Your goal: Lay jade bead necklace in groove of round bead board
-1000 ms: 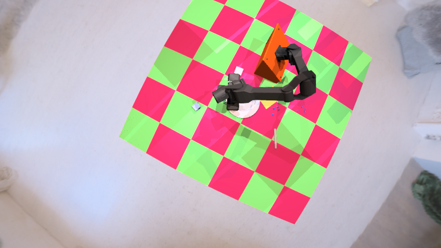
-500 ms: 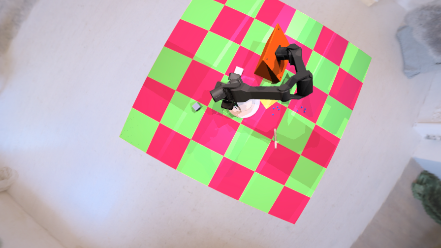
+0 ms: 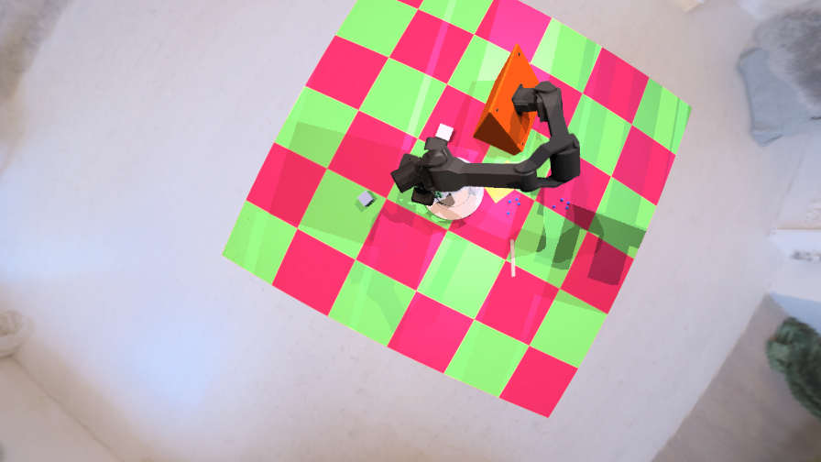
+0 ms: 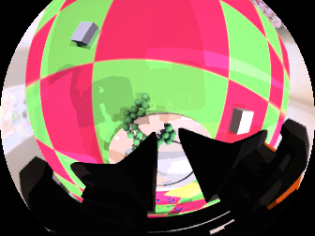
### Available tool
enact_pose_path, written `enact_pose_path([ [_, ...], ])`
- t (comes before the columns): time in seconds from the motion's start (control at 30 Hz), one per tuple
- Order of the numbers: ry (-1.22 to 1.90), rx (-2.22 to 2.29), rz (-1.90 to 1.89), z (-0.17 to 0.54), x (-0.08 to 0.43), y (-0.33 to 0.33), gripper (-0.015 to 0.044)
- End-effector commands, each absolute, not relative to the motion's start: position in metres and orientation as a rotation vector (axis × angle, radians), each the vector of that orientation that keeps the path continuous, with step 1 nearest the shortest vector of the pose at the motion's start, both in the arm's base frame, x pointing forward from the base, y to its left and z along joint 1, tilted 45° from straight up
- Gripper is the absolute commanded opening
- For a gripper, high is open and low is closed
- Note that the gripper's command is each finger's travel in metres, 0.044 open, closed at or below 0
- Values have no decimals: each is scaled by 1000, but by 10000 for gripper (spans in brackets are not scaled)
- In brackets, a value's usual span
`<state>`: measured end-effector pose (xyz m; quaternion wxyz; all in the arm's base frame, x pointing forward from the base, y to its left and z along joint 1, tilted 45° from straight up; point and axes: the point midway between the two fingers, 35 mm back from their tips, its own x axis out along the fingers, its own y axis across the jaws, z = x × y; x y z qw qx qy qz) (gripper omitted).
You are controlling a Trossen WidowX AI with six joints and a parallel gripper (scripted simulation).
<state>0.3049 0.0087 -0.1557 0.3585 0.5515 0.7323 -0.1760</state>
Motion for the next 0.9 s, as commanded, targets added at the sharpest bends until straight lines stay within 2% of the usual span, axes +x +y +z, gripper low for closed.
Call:
enact_pose_path([
  [0.0, 1901, 1432, -461, -162, 300, 15, 120],
  [0.5, 1906, 1435, -464, -171, 297, 25, 120],
  [0.67, 1901, 1427, -461, -170, 299, 23, 0],
  [0.87, 1901, 1427, -461, -170, 299, 23, 0],
])
